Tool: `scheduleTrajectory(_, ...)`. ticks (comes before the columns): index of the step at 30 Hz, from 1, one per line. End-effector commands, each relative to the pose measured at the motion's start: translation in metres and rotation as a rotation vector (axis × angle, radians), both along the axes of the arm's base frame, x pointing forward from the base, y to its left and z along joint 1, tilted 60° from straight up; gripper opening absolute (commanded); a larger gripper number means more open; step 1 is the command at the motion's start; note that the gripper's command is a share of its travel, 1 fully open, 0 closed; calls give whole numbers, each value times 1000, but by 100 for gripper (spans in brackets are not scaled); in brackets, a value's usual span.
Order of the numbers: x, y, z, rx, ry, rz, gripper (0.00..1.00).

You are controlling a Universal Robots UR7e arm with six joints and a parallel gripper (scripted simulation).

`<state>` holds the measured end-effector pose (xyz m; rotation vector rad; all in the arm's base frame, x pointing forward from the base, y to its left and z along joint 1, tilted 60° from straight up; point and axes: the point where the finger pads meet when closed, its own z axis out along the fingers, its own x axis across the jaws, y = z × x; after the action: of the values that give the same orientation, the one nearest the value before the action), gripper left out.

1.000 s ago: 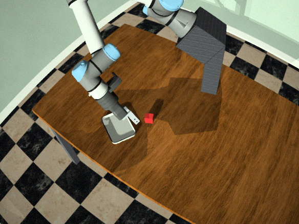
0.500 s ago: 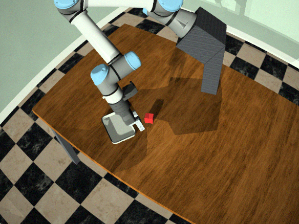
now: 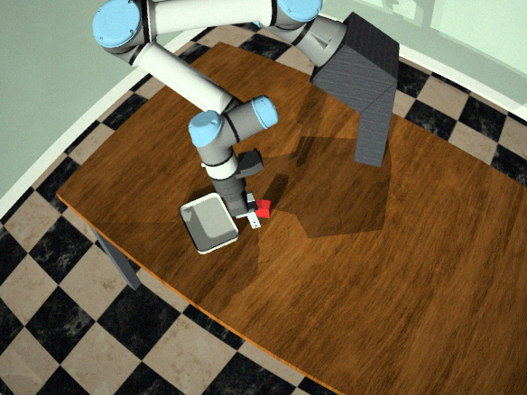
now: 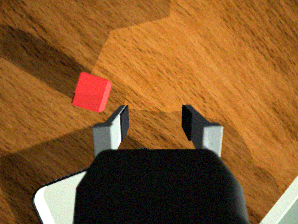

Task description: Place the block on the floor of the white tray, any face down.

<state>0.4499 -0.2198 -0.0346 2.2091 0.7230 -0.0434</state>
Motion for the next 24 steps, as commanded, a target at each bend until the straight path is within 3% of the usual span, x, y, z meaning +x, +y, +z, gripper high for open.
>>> scheduleTrajectory(1,-7,-6,-3,-36,-48,-37,100)
scheduleTrajectory(24,-50,-20,-8,-138,-204,-197,100)
